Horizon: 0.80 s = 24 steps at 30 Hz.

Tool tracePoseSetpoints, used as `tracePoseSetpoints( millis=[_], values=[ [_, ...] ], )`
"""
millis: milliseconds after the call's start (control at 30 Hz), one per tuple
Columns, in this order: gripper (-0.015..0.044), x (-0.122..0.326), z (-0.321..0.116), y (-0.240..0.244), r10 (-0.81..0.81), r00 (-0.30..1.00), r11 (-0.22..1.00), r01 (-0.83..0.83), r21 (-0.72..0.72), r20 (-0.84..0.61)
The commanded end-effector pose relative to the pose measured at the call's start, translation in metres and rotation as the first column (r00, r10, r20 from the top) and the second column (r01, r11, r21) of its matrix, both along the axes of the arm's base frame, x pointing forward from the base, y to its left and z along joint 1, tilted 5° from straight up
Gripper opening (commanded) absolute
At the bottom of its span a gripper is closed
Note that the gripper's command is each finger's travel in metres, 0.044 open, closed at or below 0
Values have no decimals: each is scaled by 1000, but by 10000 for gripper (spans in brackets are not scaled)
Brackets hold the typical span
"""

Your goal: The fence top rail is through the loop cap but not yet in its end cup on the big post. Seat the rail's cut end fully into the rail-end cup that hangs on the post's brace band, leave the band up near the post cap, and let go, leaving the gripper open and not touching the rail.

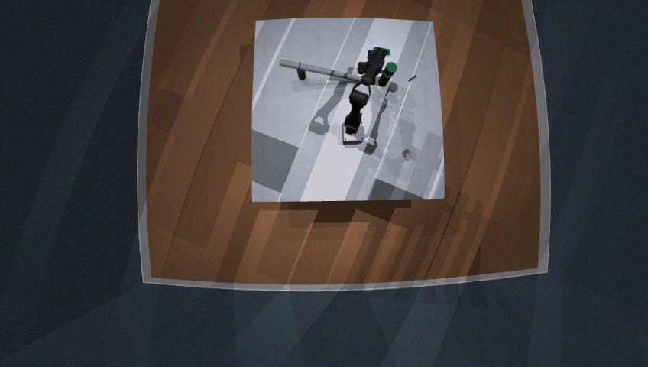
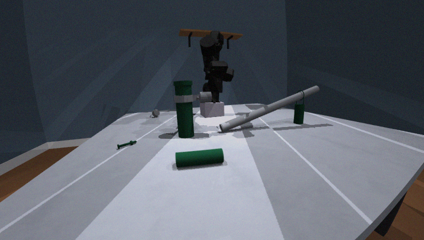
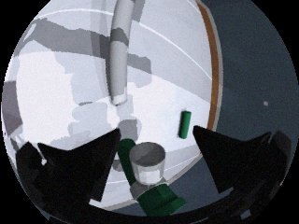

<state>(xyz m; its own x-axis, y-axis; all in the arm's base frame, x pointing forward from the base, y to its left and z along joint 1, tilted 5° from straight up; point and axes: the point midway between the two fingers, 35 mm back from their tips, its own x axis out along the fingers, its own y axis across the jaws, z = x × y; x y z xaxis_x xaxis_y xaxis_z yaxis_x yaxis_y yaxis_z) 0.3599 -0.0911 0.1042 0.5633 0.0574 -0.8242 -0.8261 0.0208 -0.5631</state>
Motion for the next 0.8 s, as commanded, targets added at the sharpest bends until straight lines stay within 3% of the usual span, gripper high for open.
tracePoseSetpoints(
  millis=[0,133,300,533,633,767],
  values=[
    [440,-1,16,11,-6,1000,1000,6,-4,5],
    [440,1,15,13,-39,999,999,38,31,7],
    [440,1,42,44,-342,937,902,348,256,-70],
    [440,-10,82,89,-663,689,522,706,480,-293],
    [440,-17,97,105,-730,550,311,796,520,-406],
    [440,-24,109,118,-752,437,140,838,528,-495]
  ],
)
